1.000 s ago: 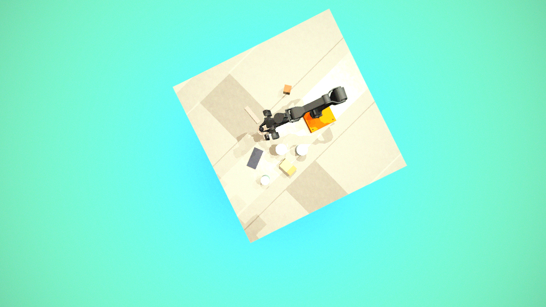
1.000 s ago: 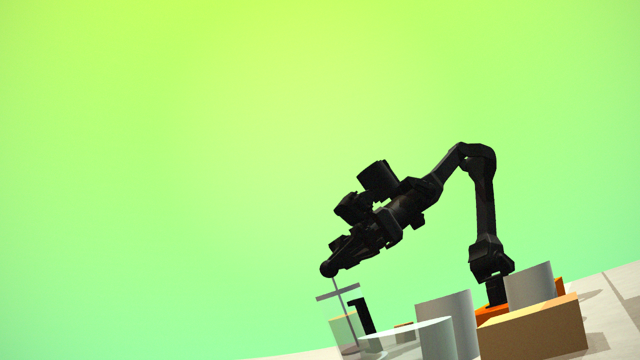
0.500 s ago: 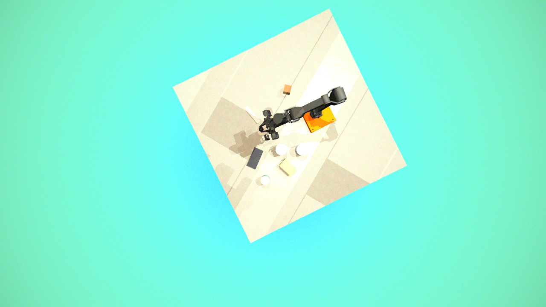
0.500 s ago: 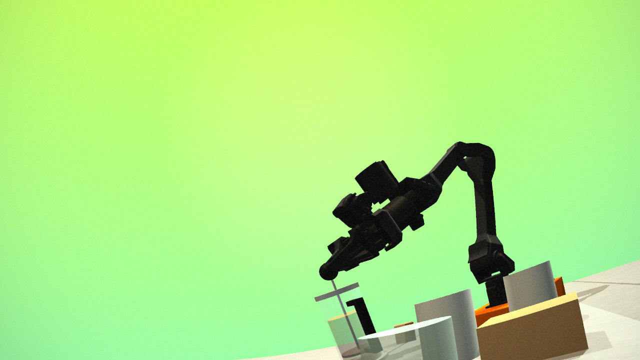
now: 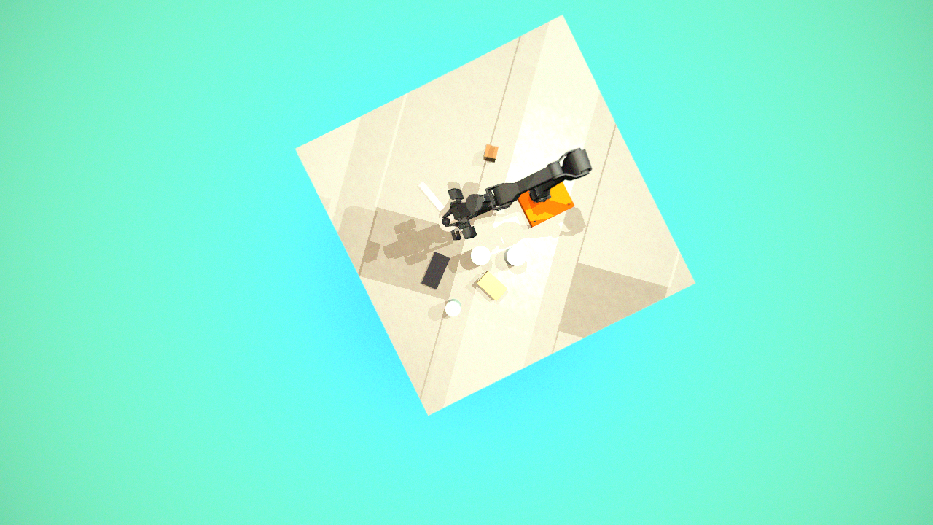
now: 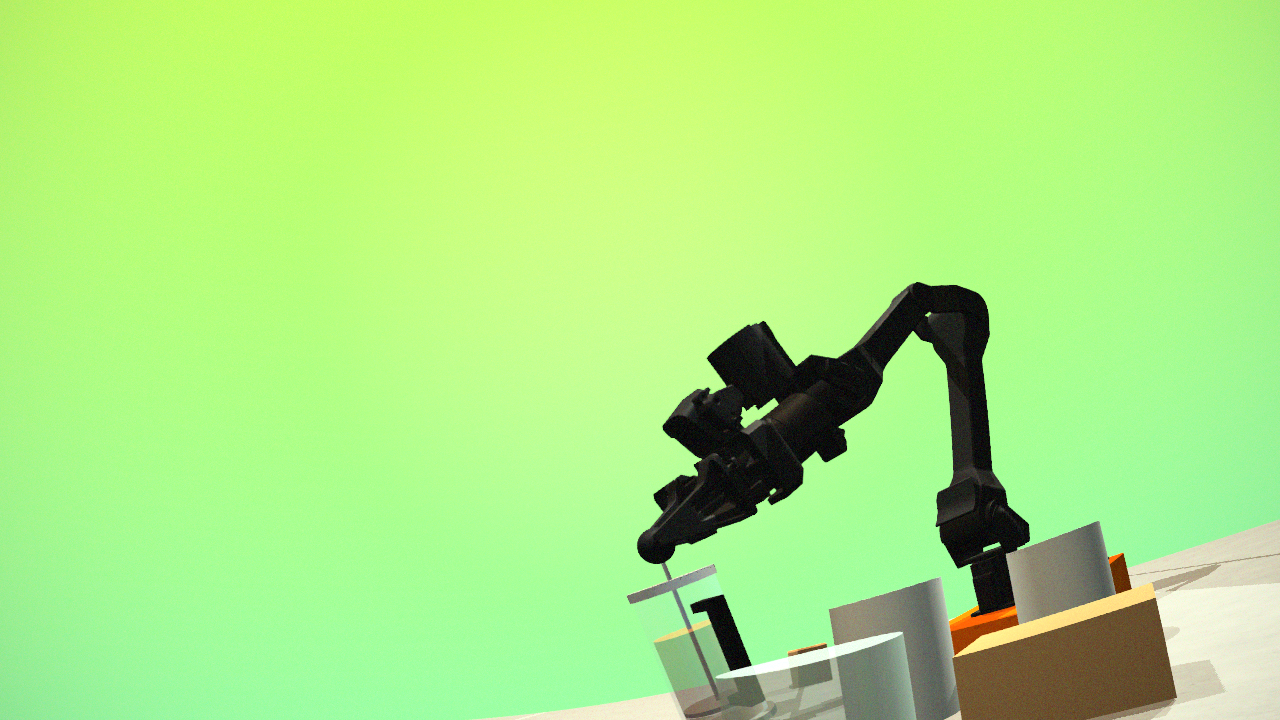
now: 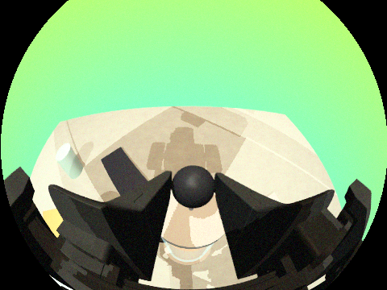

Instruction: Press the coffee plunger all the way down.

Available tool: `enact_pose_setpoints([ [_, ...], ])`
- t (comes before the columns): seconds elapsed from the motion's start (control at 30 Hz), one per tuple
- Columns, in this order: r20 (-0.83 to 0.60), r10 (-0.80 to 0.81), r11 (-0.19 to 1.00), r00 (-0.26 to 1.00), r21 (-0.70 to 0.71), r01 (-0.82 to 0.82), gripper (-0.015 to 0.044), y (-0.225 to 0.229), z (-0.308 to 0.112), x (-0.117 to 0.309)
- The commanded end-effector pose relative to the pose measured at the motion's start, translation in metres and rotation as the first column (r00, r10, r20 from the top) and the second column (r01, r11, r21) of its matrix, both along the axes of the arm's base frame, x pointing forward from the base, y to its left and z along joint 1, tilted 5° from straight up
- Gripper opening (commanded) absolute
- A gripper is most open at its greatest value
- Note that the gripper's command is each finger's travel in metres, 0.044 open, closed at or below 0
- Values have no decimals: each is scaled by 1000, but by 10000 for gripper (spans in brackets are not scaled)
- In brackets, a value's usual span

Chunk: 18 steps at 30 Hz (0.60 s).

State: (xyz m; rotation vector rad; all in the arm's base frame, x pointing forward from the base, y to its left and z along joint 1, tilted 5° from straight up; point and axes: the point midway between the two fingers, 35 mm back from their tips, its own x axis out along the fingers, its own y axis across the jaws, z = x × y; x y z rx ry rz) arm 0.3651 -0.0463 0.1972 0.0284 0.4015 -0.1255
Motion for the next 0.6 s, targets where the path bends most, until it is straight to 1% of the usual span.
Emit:
enact_pose_setpoints([
  [0.0, -15, -2, 1000, 1000, 4, 2, 125, 0, -4, 0],
  [0.43, -1, 0, 1000, 1000, 0, 0, 125, 0, 0, 0],
  [0.57, -1, 0, 1000, 1000, 0, 0, 230, 0, 0, 0],
])
